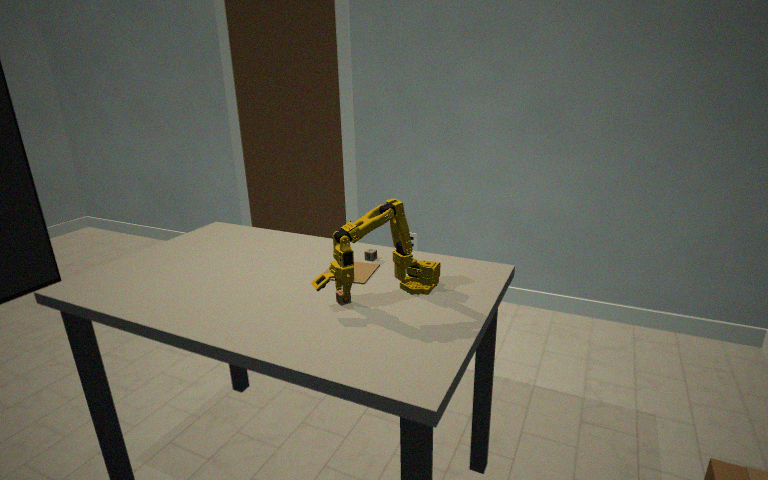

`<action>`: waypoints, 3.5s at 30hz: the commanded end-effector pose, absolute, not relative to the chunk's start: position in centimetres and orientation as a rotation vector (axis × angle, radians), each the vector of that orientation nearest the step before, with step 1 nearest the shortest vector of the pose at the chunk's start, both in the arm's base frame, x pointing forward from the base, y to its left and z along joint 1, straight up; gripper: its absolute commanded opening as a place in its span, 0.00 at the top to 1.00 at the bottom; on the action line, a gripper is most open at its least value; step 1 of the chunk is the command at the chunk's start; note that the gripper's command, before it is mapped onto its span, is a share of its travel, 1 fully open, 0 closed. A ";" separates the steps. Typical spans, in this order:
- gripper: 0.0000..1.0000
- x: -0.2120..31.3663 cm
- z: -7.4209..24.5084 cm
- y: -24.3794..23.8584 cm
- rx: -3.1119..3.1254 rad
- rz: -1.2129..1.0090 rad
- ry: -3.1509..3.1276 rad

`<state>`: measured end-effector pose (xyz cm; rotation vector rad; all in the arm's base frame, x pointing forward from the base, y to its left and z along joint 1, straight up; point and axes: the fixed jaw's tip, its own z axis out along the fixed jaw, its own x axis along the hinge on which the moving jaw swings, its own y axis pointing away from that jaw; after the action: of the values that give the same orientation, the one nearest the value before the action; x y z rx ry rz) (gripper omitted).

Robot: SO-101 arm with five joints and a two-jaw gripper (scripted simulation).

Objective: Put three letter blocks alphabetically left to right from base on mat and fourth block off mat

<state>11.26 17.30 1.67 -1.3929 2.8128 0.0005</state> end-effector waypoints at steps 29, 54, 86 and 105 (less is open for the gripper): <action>0.64 12.1 6.6 18.7 -1.344 0.092 2.716; 0.64 11.7 9.6 18.2 -1.344 0.092 2.716; 0.65 11.5 16.5 17.9 -1.193 0.328 2.410; 0.65 11.0 18.8 17.2 -1.146 0.398 2.294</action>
<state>11.08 17.14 16.90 -1.1810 2.3845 0.3402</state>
